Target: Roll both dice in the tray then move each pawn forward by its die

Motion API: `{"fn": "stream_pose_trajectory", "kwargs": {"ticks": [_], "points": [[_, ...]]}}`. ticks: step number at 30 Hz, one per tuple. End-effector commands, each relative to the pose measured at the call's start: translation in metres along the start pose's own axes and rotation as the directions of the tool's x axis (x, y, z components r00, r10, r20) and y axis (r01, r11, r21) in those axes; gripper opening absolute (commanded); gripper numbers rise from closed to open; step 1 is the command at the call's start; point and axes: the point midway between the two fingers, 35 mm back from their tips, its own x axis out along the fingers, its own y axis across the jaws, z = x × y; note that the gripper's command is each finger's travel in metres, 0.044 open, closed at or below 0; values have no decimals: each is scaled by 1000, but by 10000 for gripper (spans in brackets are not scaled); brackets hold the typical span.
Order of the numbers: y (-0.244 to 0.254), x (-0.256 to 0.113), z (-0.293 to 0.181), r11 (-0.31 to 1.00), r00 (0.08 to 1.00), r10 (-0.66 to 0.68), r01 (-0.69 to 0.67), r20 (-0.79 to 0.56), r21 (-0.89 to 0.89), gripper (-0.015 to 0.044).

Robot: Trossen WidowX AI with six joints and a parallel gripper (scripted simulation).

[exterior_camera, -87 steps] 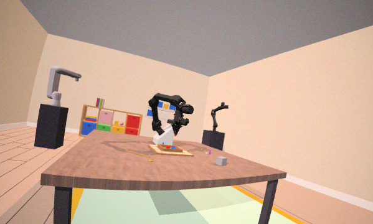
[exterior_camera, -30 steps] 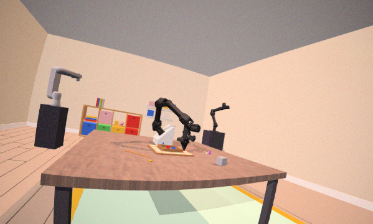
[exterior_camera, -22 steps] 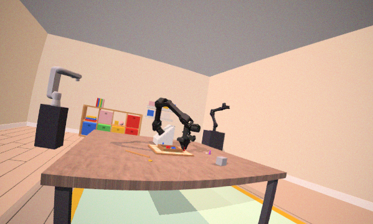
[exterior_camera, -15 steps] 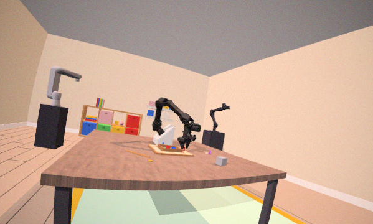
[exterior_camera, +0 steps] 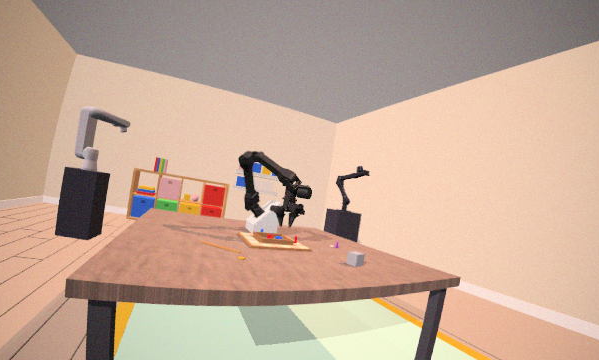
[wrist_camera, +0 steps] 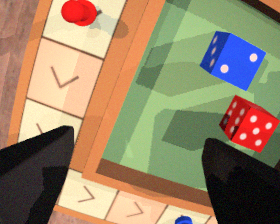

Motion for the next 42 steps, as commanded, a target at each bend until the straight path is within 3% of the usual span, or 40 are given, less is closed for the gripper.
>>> {"fn": "stream_pose_trajectory", "kwargs": {"ticks": [1, 9, 42], "points": [[-24, -5, -32, 968, 1000, -1, -1, 6, 252, 200], [-55, 6, -113, 684, 1000, -3, 1, 2, 729, 200], [-54, 51, -118, 675, 1000, -3, 0, 2, 737, 200]]}}
